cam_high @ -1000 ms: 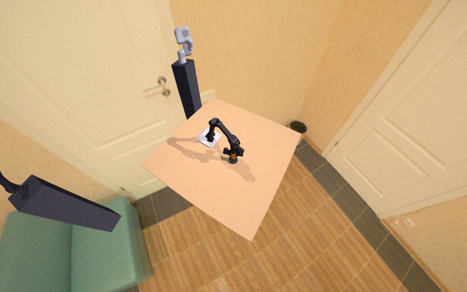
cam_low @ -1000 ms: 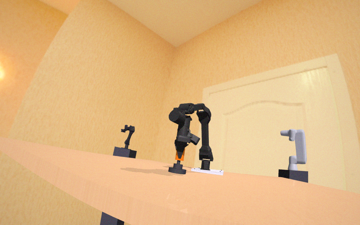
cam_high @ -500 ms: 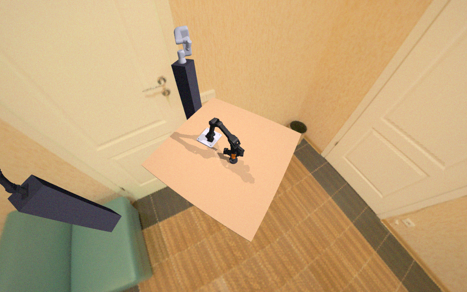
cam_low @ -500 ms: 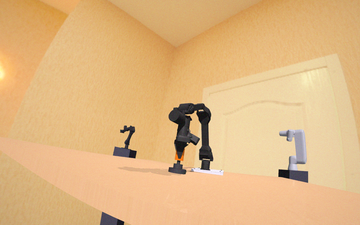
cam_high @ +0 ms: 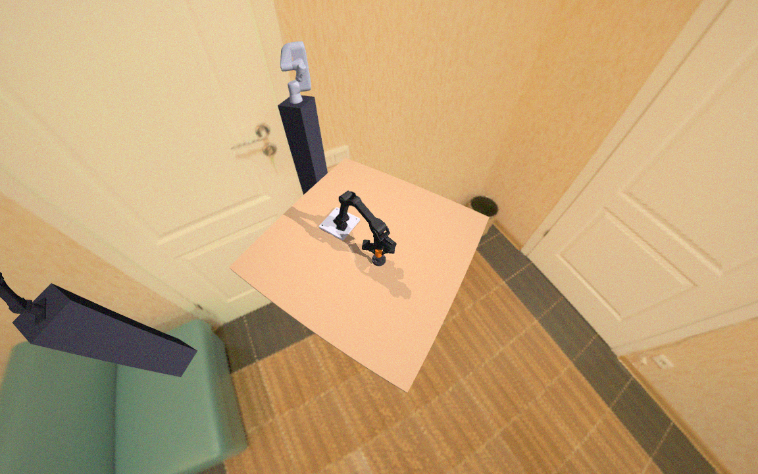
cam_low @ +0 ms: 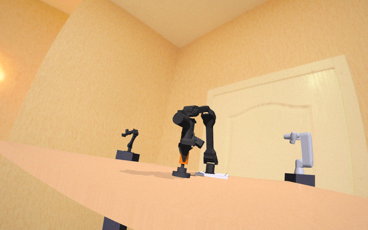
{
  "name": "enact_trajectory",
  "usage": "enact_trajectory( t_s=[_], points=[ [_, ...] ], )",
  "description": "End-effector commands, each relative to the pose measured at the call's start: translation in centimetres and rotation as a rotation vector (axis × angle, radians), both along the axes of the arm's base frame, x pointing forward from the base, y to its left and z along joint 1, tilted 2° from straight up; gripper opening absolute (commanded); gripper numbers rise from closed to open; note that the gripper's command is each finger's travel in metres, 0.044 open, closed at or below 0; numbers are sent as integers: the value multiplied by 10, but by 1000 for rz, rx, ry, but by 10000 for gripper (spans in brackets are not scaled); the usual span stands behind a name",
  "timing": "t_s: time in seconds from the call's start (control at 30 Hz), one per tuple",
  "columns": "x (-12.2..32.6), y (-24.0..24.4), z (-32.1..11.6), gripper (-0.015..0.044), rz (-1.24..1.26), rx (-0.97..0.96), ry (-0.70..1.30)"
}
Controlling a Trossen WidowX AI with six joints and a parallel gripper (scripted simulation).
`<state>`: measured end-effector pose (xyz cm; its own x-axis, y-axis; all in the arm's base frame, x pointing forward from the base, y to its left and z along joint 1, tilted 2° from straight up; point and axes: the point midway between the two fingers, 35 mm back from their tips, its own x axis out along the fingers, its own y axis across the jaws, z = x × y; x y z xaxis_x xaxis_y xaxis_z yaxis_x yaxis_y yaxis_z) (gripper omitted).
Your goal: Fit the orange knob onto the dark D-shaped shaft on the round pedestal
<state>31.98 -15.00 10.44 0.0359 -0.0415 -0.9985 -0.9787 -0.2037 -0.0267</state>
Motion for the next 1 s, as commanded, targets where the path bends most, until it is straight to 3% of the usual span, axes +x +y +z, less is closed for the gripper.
enact_trajectory(
  t_s=[0.0,0.17,0.97],
  points=[
    [-1,0,4,0,51,-2,-3],
    [0,0,5,0,206,-8,4],
    [3,-1,-1,0,206,-8,3]
  ],
)
